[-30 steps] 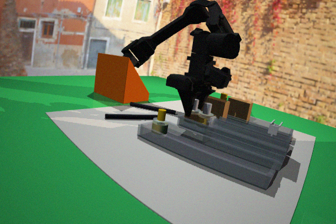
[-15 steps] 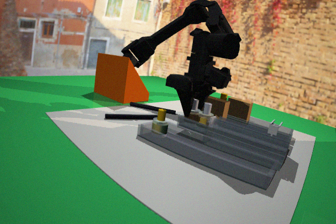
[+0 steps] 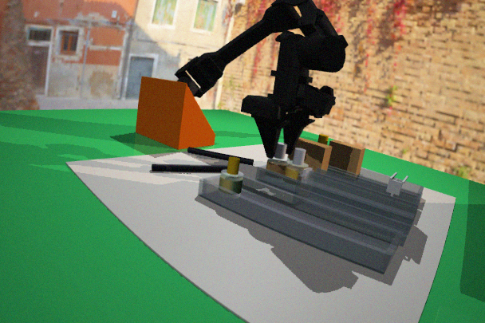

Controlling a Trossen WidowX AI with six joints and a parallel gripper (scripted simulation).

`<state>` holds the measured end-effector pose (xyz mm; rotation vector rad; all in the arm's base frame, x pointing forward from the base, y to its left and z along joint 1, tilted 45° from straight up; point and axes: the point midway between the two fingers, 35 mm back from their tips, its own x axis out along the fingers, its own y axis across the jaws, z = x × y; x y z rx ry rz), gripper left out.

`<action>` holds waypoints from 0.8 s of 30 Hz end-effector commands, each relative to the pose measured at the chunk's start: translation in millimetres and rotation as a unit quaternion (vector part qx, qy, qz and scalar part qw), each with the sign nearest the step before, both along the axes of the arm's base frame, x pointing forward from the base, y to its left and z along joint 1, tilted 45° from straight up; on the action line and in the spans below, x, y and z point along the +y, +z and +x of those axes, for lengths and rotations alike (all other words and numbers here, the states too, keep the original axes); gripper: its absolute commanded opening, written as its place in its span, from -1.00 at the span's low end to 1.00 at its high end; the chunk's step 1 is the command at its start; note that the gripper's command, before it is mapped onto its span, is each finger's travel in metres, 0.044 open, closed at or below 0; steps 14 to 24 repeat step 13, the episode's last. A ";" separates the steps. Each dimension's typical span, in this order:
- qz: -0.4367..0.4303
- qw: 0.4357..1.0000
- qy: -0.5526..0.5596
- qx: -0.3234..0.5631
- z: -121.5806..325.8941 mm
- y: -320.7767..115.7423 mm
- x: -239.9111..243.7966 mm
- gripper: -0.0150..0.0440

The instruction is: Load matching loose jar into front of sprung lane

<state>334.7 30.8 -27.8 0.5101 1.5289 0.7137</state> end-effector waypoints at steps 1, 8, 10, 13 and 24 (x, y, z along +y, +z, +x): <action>-0.003 1.000 0.002 0.000 -4.6 0.3 -2.4 0.47; -0.003 1.000 0.002 0.001 -26.4 0.1 -7.2 0.47; -0.003 1.000 0.002 0.001 -33.1 0.0 -8.4 0.47; -0.004 1.000 0.002 0.001 -43.3 -0.1 -9.9 0.47; -0.004 1.000 0.002 0.001 -43.3 -0.1 -9.9 0.47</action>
